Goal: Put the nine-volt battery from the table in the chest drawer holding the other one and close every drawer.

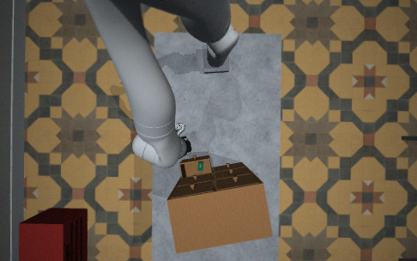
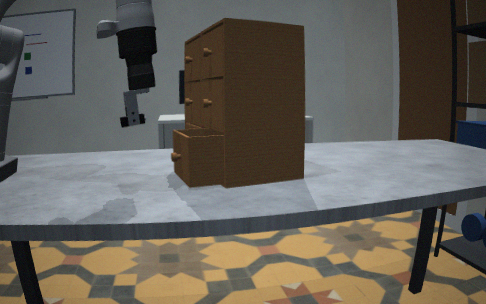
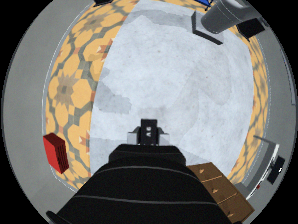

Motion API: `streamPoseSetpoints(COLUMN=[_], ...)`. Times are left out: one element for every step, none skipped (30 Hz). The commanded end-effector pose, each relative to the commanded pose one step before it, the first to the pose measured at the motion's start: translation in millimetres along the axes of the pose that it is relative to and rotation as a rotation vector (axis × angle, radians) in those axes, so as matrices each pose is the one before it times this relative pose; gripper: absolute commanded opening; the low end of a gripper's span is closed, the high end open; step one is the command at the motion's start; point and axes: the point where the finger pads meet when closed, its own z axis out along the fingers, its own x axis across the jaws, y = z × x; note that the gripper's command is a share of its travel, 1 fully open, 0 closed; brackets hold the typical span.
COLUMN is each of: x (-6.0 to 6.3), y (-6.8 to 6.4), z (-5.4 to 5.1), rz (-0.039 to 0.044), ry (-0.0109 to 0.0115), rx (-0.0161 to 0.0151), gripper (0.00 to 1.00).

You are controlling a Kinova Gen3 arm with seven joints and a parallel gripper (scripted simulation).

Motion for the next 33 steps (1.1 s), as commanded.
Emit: streamPoseSetpoints(x=[-5.37, 0.00, 0.00, 0.08, 0.06, 0.04, 0.01, -0.03, -0.07, -0.12, -0.05, -0.02, 0.01, 0.04, 0.05, -0.07, -0.27, -0.11, 0.00, 0.00, 0.04, 0.19, 0.25, -0.47, -0.23, 0.00, 0.20, 0.39, -0.36, -0.26, -0.04, 0.15, 0.31], y=[-7.05, 0.00, 0.00, -0.21, -0.20, -0.18, -0.16, -0.13, -0.09, -0.09, -0.53, -0.42, -0.29, -0.14, 0.02, -0.11, -0.66, -0.44, 0.00, 0.00, -0.20, 0.06, 0.25, -0.69, -0.47, -0.23, 0.02, 0.29, -0.48, -0.46, -0.28, -0.08, 0.11], z=[-3.60, 0.00, 0.00, 0.42, 0.32, 0.20, 0.07, -0.08, -0.24, -0.34, 0.66, 0.40, 0.11, -0.19, -0.50, -0.30, 0.55, 0.22, 0.00, 0.00, -0.11, -0.45, -0.66, 0.50, 0.23, -0.05, -0.32, -0.58, 0.28, 0.22, 0.02, -0.18, -0.36], rz=[0.01590, 0.00000, 0.00000, -0.00023, -0.00017, -0.00010, -0.00003, 0.00004, 0.00011, 0.00014, -0.00019, -0.00012, -0.00005, 0.00001, 0.00006, -0.00003, -0.00022, -0.00012, 0.00000, 0.00000, -0.00001, 0.00010, 0.00014, -0.00051, -0.00029, -0.00005, 0.00021, 0.00047, -0.00064, -0.00048, -0.00012, 0.00025, 0.00061], ry=[-0.01097, 0.00000, 0.00000, 0.00126, 0.00092, 0.00050, 0.00002, -0.00052, -0.00114, -0.00156, 0.00137, 0.00086, 0.00029, -0.00034, -0.00102, -0.00083, 0.00075, 0.00037, 0.00000, 0.00000, -0.00003, -0.00047, -0.00080, 0.00057, 0.00031, 0.00003, -0.00028, -0.00060, 0.00069, 0.00052, 0.00011, -0.00032, -0.00075], rx=[-0.03119, 0.00000, 0.00000, -0.01616, -0.01704, -0.01790, -0.01872, -0.01950, -0.02023, -0.02090, -0.02155, -0.02247, -0.02336, -0.02421, -0.02500, -0.02513, -0.02455, -0.02534, 0.00000, 0.00000, -0.02609, -0.02679, -0.02724, -0.02538, -0.02578, -0.02614, -0.02644, -0.02667, -0.02627, -0.02611, -0.02596, -0.02574, -0.02545], gripper=[0.51, 0.51, 0.51, 0.51, 0.51, 0.51, 0.51, 0.51, 0.51, 0.51, 0.51, 0.51, 0.51, 0.51, 0.51, 0.51, 0.51, 0.51, 0.51, 0.51, 0.51, 0.51, 0.51, 0.51, 0.51, 0.51, 0.51, 0.51, 0.51, 0.51, 0.51, 0.51, 0.51])
